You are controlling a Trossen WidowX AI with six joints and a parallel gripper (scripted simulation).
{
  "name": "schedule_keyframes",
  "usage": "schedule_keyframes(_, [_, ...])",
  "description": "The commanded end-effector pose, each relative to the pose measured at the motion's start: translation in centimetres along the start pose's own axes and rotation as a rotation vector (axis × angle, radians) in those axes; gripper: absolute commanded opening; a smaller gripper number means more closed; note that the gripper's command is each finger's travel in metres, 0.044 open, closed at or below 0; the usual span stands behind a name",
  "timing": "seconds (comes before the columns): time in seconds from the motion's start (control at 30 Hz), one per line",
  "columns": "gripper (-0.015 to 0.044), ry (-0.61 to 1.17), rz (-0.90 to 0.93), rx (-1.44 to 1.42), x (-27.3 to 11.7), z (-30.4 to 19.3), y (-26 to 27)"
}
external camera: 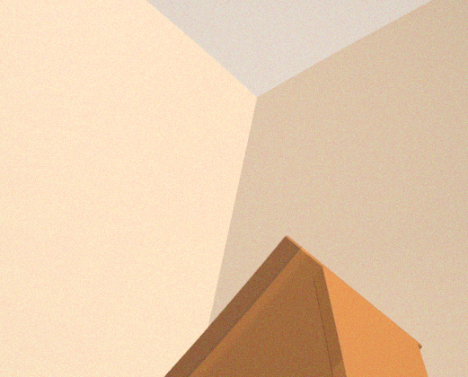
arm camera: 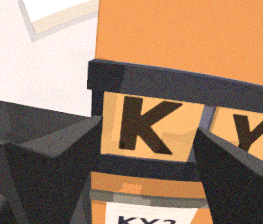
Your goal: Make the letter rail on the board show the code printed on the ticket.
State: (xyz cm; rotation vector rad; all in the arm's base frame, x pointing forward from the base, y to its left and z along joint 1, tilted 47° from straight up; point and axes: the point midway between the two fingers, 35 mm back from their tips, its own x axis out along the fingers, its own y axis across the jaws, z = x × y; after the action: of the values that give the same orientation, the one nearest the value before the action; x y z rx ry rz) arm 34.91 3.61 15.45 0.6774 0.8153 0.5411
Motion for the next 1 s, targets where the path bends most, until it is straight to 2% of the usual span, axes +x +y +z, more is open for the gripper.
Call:
schedule_keyframes(0.0, [0.0289, 0.003, 0.002, -0.002, -0.4, 0.0, 0.0])
schedule_keyframes(0.97, [0.0295, 0.005, 0.001, -0.001, -3.0, -0.2, -0.6])
